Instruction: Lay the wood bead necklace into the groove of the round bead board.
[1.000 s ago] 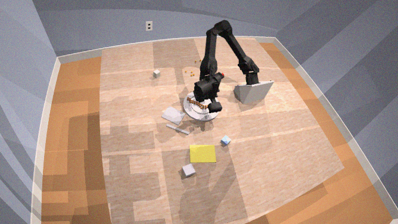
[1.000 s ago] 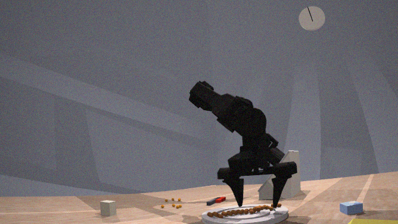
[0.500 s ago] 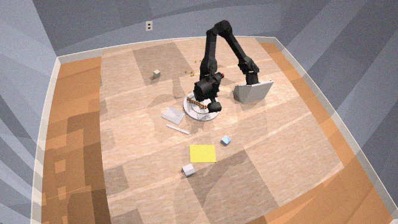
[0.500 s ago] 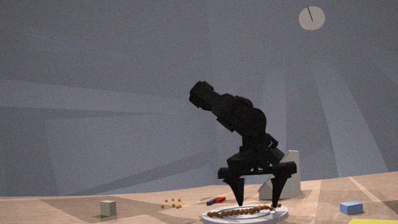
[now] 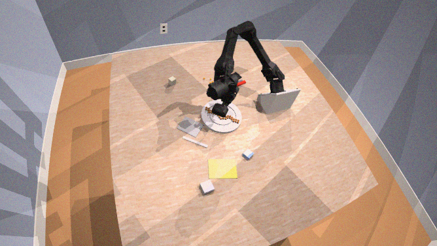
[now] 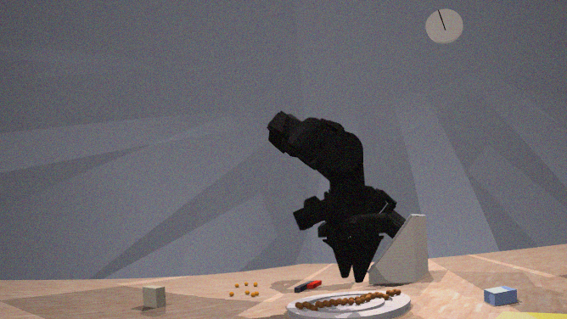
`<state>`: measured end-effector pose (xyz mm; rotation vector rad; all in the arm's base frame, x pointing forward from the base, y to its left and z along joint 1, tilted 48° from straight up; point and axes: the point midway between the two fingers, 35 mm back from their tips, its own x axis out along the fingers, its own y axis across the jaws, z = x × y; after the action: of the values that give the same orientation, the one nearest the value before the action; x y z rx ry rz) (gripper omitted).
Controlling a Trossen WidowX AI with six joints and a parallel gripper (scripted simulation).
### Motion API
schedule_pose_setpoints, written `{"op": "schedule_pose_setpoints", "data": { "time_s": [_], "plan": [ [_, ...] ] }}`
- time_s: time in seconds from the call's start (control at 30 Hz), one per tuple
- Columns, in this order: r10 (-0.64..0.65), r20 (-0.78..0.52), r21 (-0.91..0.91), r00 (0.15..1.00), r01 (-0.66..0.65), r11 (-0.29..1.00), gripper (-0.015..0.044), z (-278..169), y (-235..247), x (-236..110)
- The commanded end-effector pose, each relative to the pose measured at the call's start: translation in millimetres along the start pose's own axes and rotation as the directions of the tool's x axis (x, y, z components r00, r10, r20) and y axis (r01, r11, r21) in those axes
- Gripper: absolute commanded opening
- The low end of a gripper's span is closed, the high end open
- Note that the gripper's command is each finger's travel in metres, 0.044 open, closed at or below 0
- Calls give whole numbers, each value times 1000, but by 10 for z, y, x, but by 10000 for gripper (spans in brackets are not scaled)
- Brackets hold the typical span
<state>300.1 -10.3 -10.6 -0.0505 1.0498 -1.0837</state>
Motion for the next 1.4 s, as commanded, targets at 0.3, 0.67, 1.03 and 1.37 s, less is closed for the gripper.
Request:
{"op": "schedule_pose_setpoints", "data": {
  "time_s": [0.3, 0.67, 1.03, 1.37],
  "plan": [
    [17, 1, 44, 1000, -17, 999, 310, 45, 35, 52],
    [12, 0, 40, 1000, -12, 999, 310, 37, 28, 187],
    [5, -1, 35, 1000, -5, 999, 310, 23, 9, 361],
    [11, -1, 43, 1000, -11, 999, 258, 38, 21, 350]
  ]
}}
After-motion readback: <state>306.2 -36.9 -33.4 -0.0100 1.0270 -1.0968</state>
